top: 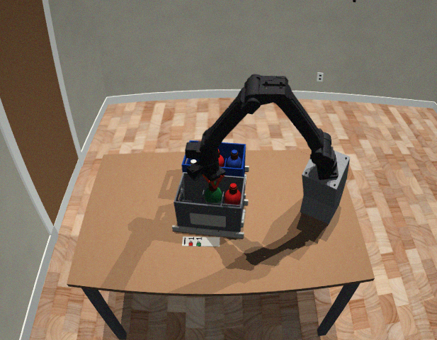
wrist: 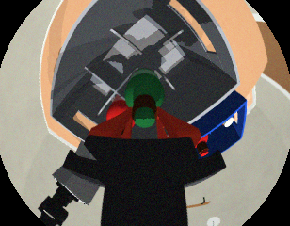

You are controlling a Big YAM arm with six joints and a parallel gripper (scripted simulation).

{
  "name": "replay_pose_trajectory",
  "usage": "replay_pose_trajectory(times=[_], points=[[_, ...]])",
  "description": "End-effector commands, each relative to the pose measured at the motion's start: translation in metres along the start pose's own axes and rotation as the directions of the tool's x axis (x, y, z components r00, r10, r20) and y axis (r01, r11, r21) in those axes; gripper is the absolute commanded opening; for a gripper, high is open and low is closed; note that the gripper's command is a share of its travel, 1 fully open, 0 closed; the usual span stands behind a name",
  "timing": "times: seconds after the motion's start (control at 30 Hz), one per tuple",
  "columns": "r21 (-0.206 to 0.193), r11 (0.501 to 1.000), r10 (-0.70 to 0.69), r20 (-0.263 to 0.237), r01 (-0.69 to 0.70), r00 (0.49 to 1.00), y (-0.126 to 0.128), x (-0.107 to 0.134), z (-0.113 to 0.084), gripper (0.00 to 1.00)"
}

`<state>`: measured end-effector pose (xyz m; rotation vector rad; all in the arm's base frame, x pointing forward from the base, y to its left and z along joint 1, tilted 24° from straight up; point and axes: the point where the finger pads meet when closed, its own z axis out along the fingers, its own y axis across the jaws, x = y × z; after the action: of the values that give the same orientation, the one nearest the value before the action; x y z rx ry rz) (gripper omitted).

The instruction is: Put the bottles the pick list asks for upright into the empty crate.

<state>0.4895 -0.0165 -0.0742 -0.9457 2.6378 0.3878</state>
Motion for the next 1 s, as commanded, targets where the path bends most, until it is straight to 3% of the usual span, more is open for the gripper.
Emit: replay_pose_trajectory(times=[0.0,0.2,0.3,0.5,0.63,0.77,0.97], points=[[0.051,0.999,-0.017,0.045,0.014,0.999,-0.021,-0.026,-0.013,0.0],[0.055,0.998,-0.02,0.049,0.018,0.999,-0.021,-0.029,-0.014,0.0],[0.045,0.999,-0.011,0.04,0.01,0.999,-0.021,-0.023,-0.004,0.0],[0.056,0.998,-0.021,0.05,0.019,0.999,-0.02,-0.03,-0.011,0.0],[0.046,0.999,-0.013,0.041,0.011,0.999,-0.02,-0.024,-0.001,0.0],[0.055,0.998,-0.021,0.05,0.018,0.999,-0.02,-0.03,-0.006,0.0],[0.037,0.999,-0.015,0.035,0.014,0.999,-0.018,-0.023,0.009,0.0]])
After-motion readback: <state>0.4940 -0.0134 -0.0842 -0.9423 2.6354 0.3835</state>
